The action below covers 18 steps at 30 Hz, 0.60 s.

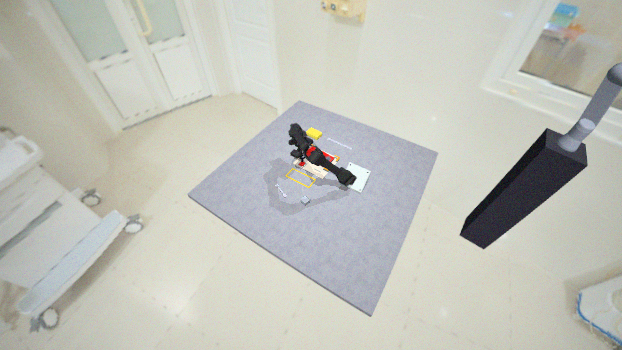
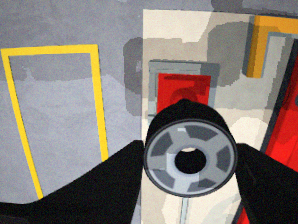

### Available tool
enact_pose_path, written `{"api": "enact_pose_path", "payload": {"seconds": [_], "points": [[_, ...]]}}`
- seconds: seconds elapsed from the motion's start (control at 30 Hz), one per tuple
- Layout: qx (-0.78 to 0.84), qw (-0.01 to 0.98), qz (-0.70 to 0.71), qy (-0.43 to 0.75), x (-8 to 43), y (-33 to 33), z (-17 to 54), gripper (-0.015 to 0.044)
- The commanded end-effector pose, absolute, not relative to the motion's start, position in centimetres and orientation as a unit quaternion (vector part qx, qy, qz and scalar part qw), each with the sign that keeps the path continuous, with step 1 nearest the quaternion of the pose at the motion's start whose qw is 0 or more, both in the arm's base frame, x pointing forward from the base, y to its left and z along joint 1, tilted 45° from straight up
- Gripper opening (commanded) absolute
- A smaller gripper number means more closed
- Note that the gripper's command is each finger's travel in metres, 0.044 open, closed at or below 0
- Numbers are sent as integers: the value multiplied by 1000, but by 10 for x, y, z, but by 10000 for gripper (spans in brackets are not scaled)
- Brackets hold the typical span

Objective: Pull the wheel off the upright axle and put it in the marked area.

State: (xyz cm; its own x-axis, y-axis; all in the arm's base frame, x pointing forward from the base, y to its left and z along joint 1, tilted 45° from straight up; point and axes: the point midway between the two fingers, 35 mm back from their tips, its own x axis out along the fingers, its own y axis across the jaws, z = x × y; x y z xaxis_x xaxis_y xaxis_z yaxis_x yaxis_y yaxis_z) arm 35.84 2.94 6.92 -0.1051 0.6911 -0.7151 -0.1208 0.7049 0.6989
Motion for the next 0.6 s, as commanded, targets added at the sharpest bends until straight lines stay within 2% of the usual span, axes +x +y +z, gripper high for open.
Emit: {"api": "enact_pose_path", "payload": {"seconds": [0.0, 0.13, 0.57], "points": [[210, 638, 319, 669, 361, 18, 80, 0], [210, 637, 319, 669, 361, 10, 90, 0], [212, 637, 319, 669, 331, 48, 127, 0]]}}
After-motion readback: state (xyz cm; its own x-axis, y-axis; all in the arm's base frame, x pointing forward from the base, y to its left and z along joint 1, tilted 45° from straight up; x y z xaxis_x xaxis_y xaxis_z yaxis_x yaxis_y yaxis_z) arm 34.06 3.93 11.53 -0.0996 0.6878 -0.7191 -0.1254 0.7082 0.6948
